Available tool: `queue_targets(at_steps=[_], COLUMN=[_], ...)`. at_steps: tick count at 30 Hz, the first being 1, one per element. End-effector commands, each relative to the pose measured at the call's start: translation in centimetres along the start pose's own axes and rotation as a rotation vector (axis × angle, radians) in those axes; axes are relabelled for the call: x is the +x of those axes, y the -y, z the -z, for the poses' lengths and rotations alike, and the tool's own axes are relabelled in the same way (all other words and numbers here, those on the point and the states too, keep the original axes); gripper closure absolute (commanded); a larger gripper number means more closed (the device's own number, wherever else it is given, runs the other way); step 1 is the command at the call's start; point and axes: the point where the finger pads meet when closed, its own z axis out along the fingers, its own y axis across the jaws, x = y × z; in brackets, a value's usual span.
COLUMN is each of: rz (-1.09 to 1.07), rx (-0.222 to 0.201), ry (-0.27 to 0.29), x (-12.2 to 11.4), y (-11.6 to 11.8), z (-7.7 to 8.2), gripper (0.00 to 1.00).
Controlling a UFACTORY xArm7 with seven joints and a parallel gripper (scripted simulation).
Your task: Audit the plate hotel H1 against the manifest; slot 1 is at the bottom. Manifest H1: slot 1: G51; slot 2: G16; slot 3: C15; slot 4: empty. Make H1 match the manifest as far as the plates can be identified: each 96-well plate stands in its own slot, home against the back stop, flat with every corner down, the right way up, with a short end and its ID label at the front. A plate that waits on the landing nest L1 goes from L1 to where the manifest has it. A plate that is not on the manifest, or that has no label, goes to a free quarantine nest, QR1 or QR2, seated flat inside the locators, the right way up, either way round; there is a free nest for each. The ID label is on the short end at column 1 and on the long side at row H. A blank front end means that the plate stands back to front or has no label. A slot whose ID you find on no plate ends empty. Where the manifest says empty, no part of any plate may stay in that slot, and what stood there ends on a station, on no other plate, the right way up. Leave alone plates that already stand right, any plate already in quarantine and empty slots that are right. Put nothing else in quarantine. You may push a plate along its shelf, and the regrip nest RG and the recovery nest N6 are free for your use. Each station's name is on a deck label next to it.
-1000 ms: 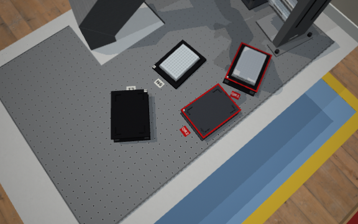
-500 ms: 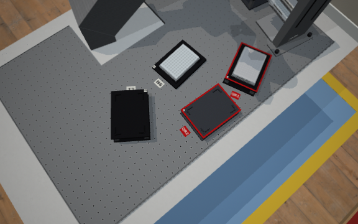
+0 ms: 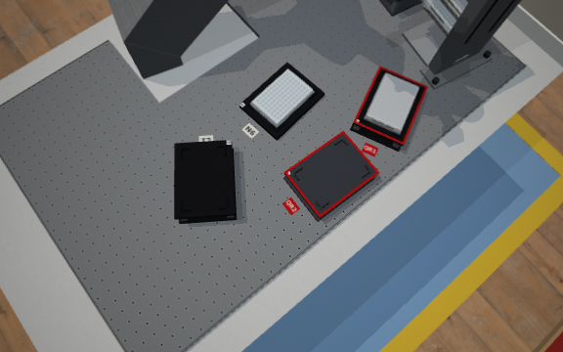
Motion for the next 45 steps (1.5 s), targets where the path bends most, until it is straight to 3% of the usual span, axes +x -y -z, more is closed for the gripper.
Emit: queue_targets(at_steps=[1, 26, 45], rz=[0.112, 0.149, 0.149], rx=[0.001, 0.002, 0.002], ry=[-0.003, -0.002, -0.001], x=[-0.6, -7.5, -14.0], y=[1.7, 10.9, 15.5], z=[0.1, 0.1, 0.1], gripper=[0.0, 0.0, 0.0])
